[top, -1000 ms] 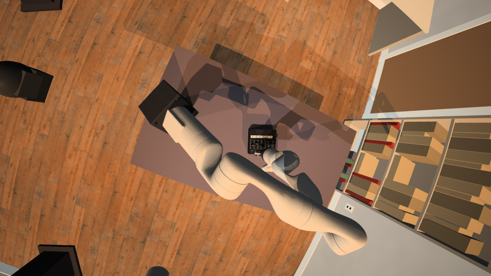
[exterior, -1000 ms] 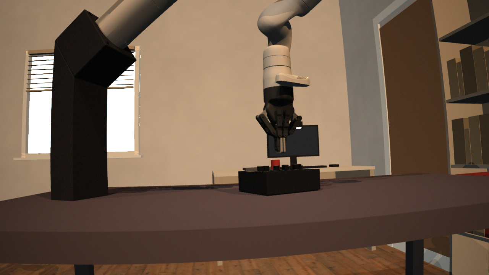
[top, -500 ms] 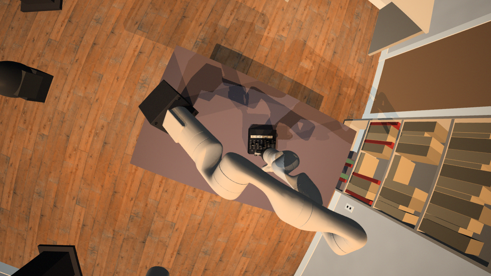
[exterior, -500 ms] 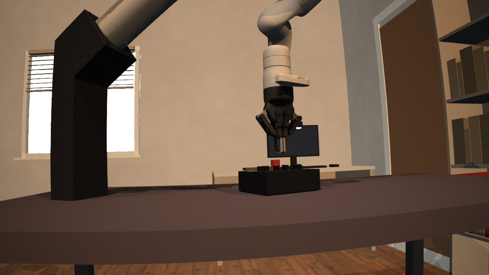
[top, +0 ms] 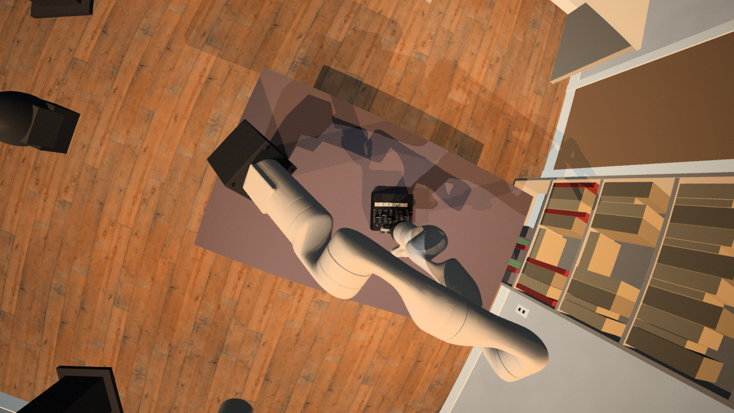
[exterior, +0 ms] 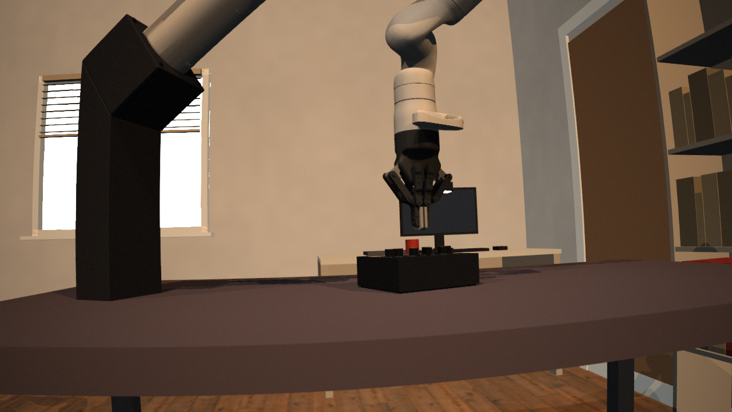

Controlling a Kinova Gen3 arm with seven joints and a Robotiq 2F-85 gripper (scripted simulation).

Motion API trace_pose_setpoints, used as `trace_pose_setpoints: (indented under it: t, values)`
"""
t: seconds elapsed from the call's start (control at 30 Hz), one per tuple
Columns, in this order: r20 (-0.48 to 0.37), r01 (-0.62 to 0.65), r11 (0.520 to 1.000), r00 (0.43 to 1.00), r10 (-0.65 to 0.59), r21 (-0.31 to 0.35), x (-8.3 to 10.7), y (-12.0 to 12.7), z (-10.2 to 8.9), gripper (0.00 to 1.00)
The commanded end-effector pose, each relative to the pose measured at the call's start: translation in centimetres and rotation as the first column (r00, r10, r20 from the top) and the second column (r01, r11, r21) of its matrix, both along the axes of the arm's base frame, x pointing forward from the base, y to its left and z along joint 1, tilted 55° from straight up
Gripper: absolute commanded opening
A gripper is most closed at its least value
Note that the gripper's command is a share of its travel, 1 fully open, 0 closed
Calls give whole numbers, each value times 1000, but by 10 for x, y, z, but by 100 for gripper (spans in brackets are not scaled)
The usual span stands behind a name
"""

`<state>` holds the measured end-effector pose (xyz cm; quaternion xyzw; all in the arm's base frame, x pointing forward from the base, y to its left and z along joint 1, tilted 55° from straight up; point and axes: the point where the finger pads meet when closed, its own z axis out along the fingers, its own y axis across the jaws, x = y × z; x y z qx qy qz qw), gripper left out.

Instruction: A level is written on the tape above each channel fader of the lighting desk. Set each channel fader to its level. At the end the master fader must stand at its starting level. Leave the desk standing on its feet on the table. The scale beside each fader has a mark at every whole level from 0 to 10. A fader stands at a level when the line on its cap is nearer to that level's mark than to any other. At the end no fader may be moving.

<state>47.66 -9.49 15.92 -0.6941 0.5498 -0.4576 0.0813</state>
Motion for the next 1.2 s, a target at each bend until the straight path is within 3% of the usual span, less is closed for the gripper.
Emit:
trace_pose_setpoints:
  t: [0.0,1.17]
  values:
    - [0,0,1000,1000,0,0,0,0,0,0]
    - [0,0,1000,1000,0,0,14,-8,-12,0]
